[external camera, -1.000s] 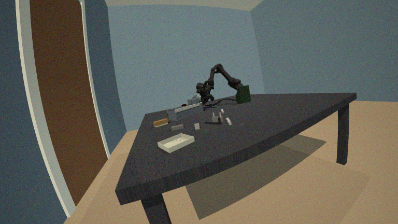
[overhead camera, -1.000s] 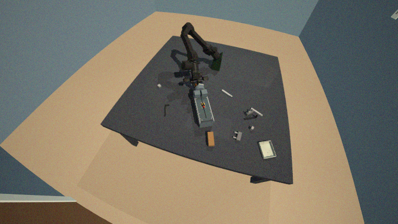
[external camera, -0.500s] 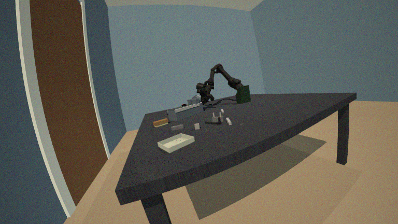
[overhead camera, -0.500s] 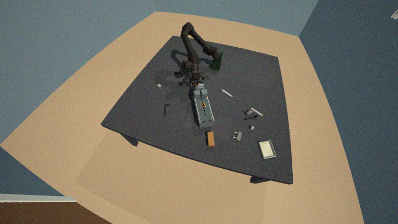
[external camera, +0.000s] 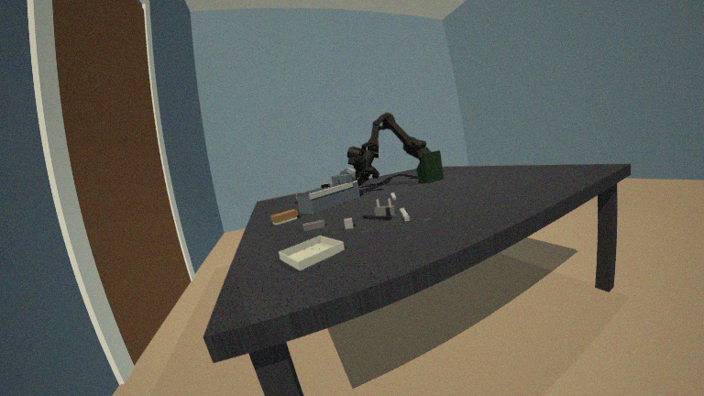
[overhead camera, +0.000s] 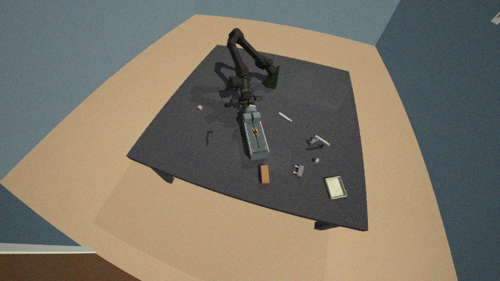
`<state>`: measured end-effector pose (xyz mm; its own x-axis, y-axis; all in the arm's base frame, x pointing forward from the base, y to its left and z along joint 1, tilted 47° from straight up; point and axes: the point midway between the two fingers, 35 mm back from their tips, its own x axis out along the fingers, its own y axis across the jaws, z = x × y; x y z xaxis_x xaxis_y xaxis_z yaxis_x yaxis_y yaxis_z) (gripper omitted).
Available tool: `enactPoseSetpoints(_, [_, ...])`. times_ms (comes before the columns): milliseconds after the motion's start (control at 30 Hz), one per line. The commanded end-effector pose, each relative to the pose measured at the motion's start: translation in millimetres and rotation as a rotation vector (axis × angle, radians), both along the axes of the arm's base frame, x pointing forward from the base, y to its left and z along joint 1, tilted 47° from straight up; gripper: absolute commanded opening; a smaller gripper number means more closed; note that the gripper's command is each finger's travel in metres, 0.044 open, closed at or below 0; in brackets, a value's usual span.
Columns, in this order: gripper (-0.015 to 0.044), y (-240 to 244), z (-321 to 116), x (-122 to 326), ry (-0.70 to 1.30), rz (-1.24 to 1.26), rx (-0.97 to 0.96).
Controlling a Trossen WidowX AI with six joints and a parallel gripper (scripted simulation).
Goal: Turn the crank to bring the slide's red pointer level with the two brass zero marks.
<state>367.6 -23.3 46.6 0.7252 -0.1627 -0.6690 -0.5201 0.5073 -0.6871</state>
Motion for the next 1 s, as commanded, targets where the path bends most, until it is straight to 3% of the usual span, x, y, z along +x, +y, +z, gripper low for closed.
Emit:
enactPoseSetpoints(0, [0.0, 1.8, -8.2, -3.7, 0.025, 0.004, 0.004])
enactPoseSetpoints(967, [0.0, 2.3, -9.4, -4.4, 0.025, 0.004, 0.004])
